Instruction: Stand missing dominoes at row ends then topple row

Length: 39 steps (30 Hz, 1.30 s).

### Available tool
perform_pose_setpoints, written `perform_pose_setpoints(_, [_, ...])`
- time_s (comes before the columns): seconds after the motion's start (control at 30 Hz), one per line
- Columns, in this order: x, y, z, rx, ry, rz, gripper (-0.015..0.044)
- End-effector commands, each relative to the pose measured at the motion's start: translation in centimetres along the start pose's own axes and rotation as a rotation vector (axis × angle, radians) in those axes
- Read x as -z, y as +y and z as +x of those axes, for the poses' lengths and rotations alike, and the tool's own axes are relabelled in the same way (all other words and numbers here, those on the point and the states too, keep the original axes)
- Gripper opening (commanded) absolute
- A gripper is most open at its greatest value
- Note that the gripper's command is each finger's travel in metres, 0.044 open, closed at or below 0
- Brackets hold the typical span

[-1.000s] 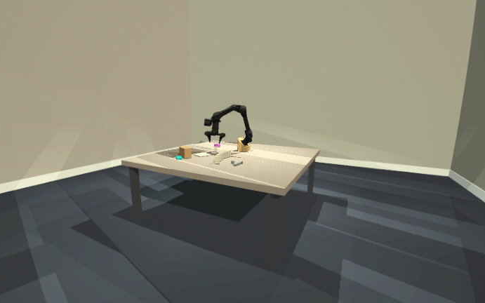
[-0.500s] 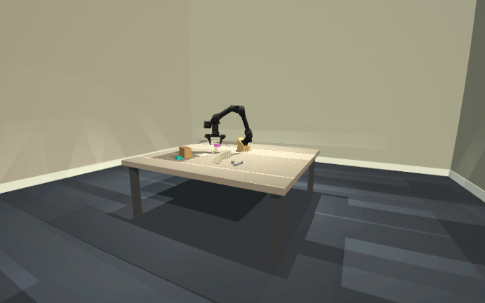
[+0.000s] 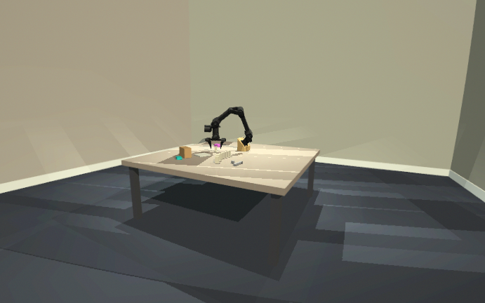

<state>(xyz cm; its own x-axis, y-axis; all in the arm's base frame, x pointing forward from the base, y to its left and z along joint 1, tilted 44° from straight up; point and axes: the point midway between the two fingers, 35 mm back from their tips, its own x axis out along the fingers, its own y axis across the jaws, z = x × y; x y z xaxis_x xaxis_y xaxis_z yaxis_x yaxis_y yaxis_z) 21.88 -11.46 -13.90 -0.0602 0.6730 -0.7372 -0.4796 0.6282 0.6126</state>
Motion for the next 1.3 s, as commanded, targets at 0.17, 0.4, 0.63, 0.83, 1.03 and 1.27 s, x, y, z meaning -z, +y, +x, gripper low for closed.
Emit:
perform_pose_setpoints(0.17, [0.0, 0.1, 0.3, -0.004, -0.006, 0.005, 0.0256])
perform_pose_setpoints(0.4, [0.0, 0.1, 0.3, -0.004, -0.006, 0.005, 0.0107])
perform_pose_setpoints(0.63, [0.0, 0.1, 0.3, -0.004, -0.006, 0.005, 0.0107])
perform_pose_setpoints(0.83, [-0.2, -0.7, -5.4, 0.0, -0.001, 0.005, 0.0107])
perform_pose_setpoints(1.03, [0.2, 0.0, -13.2, -0.001, 0.003, 0.004, 0.0107])
perform_pose_setpoints(1.27, [-0.8, 0.6, -13.4, 0.002, 0.004, 0.027, 0.0107])
